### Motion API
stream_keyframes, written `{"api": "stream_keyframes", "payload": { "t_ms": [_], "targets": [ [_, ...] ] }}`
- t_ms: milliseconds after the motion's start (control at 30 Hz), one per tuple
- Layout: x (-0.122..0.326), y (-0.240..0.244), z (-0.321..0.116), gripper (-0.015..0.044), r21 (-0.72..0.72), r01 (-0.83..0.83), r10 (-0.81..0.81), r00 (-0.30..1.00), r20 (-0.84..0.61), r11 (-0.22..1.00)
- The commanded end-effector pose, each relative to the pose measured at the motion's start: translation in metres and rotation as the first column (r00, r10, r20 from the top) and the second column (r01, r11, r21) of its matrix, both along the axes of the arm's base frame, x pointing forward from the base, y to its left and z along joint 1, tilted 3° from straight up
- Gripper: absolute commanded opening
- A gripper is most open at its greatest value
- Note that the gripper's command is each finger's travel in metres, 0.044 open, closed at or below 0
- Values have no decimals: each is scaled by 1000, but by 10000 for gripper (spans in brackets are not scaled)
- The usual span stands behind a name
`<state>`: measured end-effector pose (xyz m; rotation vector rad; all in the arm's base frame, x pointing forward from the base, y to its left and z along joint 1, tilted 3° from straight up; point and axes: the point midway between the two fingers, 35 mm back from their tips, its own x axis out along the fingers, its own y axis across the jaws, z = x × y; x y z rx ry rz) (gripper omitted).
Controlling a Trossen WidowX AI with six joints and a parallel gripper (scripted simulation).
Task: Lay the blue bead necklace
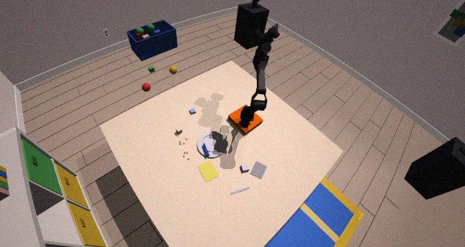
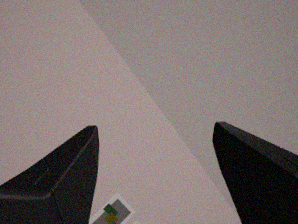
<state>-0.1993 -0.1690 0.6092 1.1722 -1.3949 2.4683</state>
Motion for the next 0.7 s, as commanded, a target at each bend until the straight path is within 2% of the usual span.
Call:
{"api": "stream_keyframes", "payload": {
  "t_ms": [0,667],
  "targets": [
    [0,-25,-10,250,42,-64,63,998,28,997],
    [45,-131,-60,250,235,-381,349,922,167,894]
  ]
}}
